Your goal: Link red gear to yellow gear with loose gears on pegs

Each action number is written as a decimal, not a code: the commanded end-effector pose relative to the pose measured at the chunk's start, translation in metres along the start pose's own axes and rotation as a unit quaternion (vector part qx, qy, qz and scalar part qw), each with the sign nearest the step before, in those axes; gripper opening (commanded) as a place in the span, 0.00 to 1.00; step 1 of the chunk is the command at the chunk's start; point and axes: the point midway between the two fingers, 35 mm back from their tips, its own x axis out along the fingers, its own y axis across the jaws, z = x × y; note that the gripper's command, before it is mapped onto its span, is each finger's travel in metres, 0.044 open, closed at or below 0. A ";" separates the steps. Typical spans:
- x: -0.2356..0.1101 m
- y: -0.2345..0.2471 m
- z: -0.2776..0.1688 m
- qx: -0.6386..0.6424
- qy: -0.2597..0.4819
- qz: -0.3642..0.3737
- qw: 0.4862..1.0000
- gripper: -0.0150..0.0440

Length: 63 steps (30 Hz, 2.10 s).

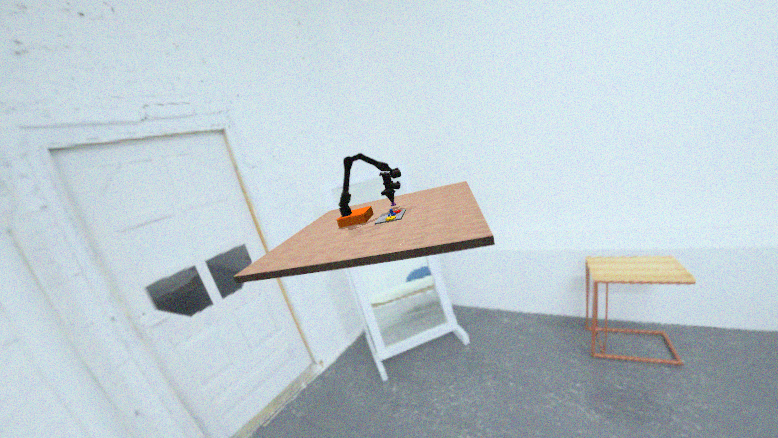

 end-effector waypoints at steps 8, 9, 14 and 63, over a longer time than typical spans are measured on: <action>-0.030 0.002 0.004 0.001 0.000 0.002 1.000 0.25; -0.032 0.002 0.004 0.001 0.000 0.002 1.000 0.25; -0.045 0.002 0.004 0.001 0.000 0.002 1.000 0.25; -0.108 -0.039 0.024 -0.002 -0.002 -0.001 1.000 0.25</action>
